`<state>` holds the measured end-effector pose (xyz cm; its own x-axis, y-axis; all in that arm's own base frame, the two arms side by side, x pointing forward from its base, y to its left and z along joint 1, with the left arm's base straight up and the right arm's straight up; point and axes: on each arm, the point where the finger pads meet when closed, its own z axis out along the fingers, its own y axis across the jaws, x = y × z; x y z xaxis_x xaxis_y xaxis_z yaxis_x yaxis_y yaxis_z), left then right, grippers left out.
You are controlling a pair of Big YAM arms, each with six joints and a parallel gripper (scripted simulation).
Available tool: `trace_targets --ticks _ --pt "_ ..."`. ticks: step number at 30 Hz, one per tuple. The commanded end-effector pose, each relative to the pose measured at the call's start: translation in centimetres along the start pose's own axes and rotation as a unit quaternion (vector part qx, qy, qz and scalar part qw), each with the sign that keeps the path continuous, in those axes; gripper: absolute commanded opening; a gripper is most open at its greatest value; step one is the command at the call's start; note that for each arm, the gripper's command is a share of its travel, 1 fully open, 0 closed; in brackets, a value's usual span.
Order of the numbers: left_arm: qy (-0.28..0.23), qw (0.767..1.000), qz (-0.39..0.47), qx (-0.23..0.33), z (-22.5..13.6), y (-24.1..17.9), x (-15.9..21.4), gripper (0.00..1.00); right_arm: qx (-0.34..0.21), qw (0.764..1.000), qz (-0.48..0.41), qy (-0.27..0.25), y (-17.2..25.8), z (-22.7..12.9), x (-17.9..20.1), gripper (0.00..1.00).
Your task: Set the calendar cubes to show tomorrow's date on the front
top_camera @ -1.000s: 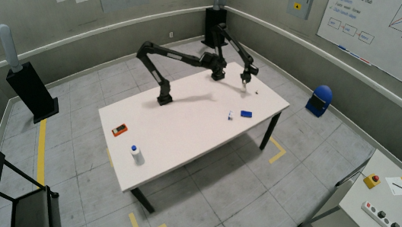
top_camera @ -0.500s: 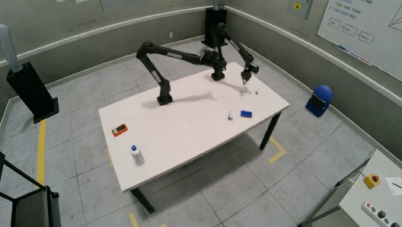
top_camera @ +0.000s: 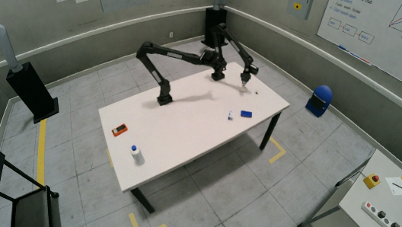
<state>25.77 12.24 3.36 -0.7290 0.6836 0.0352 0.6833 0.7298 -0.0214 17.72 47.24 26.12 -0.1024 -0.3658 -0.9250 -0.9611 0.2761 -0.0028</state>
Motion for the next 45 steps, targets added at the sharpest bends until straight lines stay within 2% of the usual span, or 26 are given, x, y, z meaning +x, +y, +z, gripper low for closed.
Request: trace_targets --ticks 1,23,38,45 --pt "-0.009 0.999 0.028 -0.025 0.4 1.9 -1.9 0.25 -0.002 0.999 -0.011 -0.038 -0.2 -0.4 -5.1 1.0" --pt "-0.01 1.0 0.016 -0.024 -0.3 2.8 -1.9 0.25 -0.004 0.999 -0.009 -0.04 0.4 1.6 -6.3 1.0" --pt "-0.004 1.0 0.016 -0.016 3.8 0.9 -0.4 0.25 -0.001 0.999 -0.005 -0.043 0.1 2.7 -7.3 1.0" --pt "-0.002 1.0 0.02 -0.014 4.4 1.0 -0.3 0.25 -0.003 0.999 -0.005 -0.043 0.3 3.0 -7.5 1.0"
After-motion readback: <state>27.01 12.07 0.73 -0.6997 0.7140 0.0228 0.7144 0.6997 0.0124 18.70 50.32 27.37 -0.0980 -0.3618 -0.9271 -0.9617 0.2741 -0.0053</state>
